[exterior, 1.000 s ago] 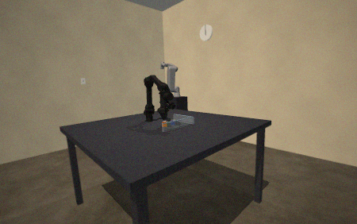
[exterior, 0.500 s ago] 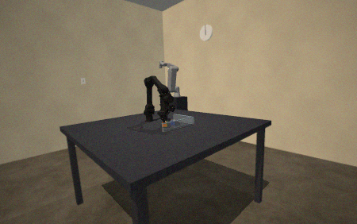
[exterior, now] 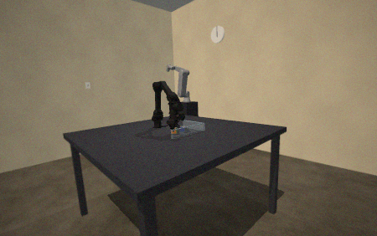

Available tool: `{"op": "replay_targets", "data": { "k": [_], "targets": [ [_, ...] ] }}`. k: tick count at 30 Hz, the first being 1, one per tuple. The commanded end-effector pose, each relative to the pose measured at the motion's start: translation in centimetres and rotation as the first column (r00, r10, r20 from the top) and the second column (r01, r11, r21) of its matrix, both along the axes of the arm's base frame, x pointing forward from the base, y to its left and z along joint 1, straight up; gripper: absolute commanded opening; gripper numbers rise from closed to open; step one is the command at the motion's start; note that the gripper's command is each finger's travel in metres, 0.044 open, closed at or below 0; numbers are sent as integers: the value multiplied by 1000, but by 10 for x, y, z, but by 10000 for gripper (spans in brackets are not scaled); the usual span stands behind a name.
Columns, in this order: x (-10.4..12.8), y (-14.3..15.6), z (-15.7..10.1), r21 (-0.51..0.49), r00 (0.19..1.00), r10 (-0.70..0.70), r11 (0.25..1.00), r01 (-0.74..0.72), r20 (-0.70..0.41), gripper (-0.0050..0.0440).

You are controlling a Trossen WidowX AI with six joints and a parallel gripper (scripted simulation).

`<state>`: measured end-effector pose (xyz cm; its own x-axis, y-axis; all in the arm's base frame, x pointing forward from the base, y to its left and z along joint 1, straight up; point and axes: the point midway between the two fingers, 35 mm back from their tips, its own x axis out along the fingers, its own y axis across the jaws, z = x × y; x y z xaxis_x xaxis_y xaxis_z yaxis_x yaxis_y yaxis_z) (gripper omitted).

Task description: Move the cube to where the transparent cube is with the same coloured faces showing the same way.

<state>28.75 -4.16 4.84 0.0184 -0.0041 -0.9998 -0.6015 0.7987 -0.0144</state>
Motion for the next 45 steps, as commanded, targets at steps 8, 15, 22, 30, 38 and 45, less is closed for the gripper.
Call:
{"op": "replay_targets", "data": {
  "k": [8, 15, 22, 30, 38, 45],
  "targets": [
    [0, 0, -2, 1, 1000, 6, 1000, -6, 3, 247],
    [0, 0, -2, 1, 1000, 6, 1000, -6, 3, 200],
    [0, 0, -2, 1, 1000, 6, 1000, -6, 3, 160],
    [6, -1, 37, 1, 1000, 6, 1000, -6, 3, 0],
    [-2, 0, 123, 1, 1000, 6, 1000, -6, 3, 0],
    [-3, 1, 128, 1, 1000, 19, 1000, -19, 3, 0]
  ]
}}
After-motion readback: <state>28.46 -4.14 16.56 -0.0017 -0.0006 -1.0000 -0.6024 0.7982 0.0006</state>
